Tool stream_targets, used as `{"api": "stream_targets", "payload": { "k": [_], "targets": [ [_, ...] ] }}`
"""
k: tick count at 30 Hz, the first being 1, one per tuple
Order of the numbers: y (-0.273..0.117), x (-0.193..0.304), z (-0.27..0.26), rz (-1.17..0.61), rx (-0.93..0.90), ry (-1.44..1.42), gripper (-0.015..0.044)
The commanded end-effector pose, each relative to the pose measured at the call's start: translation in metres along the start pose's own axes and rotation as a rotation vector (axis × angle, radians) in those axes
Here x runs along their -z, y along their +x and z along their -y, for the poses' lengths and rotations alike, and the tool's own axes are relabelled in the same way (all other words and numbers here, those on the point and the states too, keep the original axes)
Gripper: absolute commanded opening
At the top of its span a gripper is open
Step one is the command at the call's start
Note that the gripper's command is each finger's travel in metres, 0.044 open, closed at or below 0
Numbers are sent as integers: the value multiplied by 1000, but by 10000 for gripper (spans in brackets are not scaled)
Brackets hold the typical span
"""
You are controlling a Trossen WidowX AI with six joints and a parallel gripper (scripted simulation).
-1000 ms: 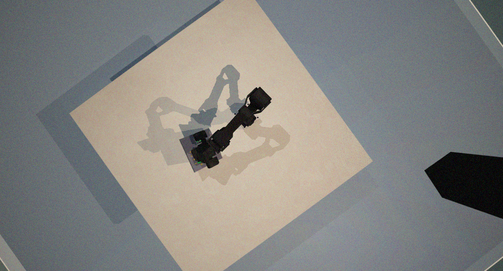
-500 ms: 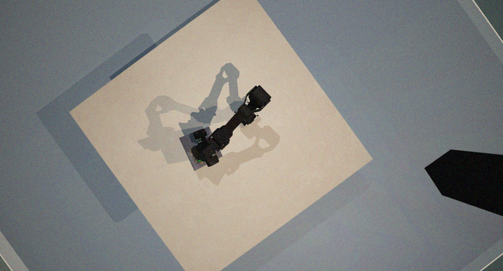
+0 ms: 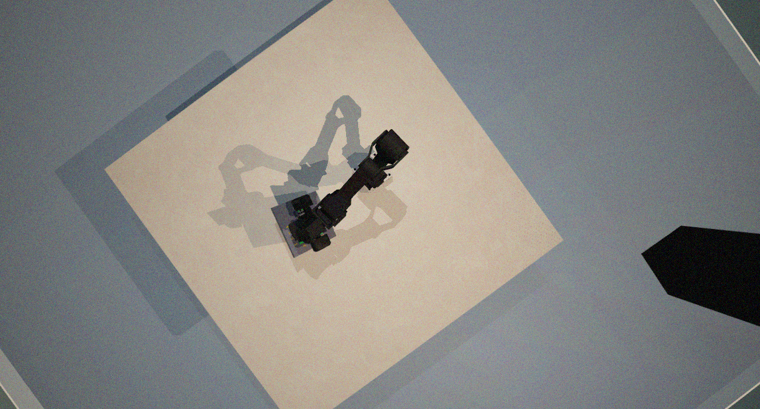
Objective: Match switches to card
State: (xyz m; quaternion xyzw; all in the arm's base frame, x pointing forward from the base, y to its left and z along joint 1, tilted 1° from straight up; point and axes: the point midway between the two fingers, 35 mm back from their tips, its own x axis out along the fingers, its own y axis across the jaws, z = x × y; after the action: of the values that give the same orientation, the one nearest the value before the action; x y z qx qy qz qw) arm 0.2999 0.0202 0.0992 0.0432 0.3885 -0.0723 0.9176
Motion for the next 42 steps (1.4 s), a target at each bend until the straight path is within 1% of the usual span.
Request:
{"api": "stream_targets", "payload": {
  "k": [1, 15, 17, 20, 22, 26, 30, 33, 35, 38, 42],
  "targets": [
    [1, 0, 0, 0, -3, -4, 0],
    [0, -1, 0, 1, 0, 0, 0],
    [-16, -3, -2, -7, -1, -1, 0],
    [-53, -3, -1, -25, -3, -3, 0],
    [-62, -2, 0, -29, -3, -4, 0],
    [-62, -3, 0, -29, -3, -4, 0],
    [-62, -18, 18, -29, -1, -5, 0],
    [-62, -21, 22, -28, -1, -5, 0],
    [-54, -22, 21, -33, -1, -6, 0],
    [-29, -22, 22, -50, -1, -6, 0],
    [-27, -21, 22, -52, -1, -6, 0]
  ]
}}
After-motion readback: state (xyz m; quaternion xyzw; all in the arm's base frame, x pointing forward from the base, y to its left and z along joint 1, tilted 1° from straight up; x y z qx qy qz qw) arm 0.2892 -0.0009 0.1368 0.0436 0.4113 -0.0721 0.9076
